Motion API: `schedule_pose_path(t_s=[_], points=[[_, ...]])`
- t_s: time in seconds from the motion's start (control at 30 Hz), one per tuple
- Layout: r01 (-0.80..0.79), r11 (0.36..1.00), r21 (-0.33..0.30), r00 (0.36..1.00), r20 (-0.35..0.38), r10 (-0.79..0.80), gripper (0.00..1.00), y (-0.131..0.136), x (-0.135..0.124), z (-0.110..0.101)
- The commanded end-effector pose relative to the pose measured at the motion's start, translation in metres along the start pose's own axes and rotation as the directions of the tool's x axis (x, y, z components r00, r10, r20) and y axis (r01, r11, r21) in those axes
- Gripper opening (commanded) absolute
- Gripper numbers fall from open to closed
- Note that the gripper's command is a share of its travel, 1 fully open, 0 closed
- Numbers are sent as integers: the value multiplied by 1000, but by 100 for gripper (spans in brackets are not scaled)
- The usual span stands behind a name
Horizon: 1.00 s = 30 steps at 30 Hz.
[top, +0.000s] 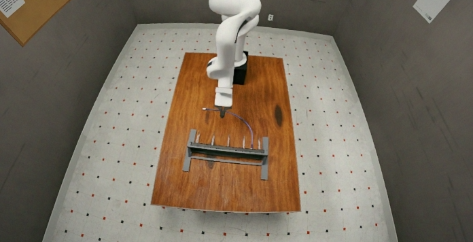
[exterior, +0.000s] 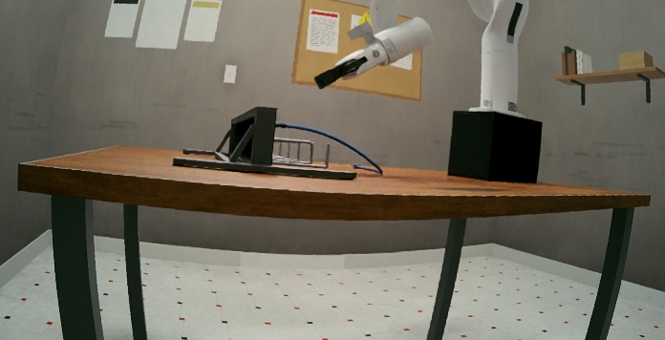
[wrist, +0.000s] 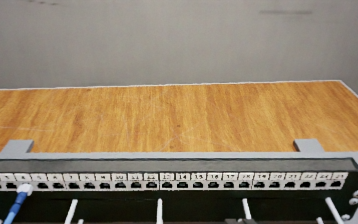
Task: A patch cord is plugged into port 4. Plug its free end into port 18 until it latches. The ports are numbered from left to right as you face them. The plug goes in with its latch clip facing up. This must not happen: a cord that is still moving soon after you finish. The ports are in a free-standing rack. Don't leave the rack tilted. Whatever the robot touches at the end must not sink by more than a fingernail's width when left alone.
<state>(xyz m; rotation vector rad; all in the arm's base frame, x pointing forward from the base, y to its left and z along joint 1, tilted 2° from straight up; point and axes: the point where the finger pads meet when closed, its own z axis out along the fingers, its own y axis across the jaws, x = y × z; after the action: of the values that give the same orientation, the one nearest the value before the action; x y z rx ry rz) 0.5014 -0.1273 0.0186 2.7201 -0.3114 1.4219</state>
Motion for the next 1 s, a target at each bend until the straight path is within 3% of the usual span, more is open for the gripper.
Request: schedule_pose_path(t_s=[0.0, 0.5, 0.97], points=[[0, 1000, 0, 1000, -2, 0, 0, 0, 1, -8], [0, 1000, 0, 1000, -2, 0, 0, 5, 1, -10], [0, 1000, 0, 1000, -2, 0, 0, 53, 1, -10]])
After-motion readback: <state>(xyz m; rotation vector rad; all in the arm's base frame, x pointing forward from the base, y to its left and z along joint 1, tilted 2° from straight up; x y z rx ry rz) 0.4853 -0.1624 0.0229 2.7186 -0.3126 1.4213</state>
